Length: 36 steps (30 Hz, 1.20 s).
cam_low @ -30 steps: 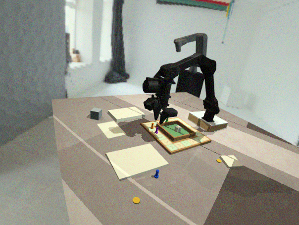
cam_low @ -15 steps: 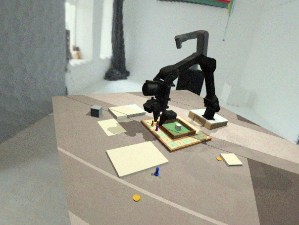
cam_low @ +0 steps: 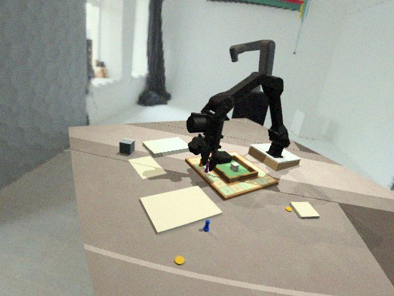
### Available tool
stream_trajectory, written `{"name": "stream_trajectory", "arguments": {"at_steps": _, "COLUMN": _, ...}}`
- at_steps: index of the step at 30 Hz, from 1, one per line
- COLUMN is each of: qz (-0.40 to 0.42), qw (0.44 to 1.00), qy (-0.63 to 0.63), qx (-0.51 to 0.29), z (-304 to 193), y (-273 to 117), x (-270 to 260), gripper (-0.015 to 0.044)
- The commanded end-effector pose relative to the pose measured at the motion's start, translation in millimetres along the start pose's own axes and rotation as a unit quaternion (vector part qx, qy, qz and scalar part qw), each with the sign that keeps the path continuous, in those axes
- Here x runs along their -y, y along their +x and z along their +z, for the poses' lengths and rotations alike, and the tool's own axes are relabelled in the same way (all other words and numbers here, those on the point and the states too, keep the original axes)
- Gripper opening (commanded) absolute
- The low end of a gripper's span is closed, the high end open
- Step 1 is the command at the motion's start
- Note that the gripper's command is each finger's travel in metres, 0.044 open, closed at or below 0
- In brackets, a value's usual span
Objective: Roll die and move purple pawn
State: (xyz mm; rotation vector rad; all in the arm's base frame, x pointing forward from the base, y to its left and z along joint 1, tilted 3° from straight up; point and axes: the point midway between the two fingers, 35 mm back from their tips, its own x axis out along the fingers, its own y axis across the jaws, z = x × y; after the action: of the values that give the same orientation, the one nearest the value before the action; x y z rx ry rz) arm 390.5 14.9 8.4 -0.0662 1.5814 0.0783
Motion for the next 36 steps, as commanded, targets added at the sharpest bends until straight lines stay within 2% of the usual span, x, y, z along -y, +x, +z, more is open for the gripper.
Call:
{"name": "stream_trajectory", "arguments": {"at_steps": 1, "qz": -0.002, "qw": 1.0, "qy": 0.0, "qx": -0.002, "z": -1, "y": 7, "x": 1, "gripper": 0.02}}
{"name": "stream_trajectory", "arguments": {"at_steps": 7, "qz": -0.002, "qw": 1.0, "qy": 0.0, "qx": -0.002, "z": -1, "y": 7, "x": 1, "gripper": 0.0043}}
{"name": "stream_trajectory", "arguments": {"at_steps": 13, "qz": -0.002, "qw": 1.0, "qy": 0.0, "qx": -0.002, "z": -1, "y": 7, "x": 1, "gripper": 0.0003}}
{"name": "stream_trajectory", "arguments": {"at_steps": 19, "qz": -0.002, "qw": 1.0, "qy": 0.0, "qx": -0.002, "z": 1, "y": -1, "x": 0, "gripper": 0.0}}
{"name": "stream_trajectory", "arguments": {"at_steps": 36, "qz": -0.002, "qw": 1.0, "qy": 0.0, "qx": -0.002, "z": 6, "y": -95, "x": -4, "gripper": 0.0}}
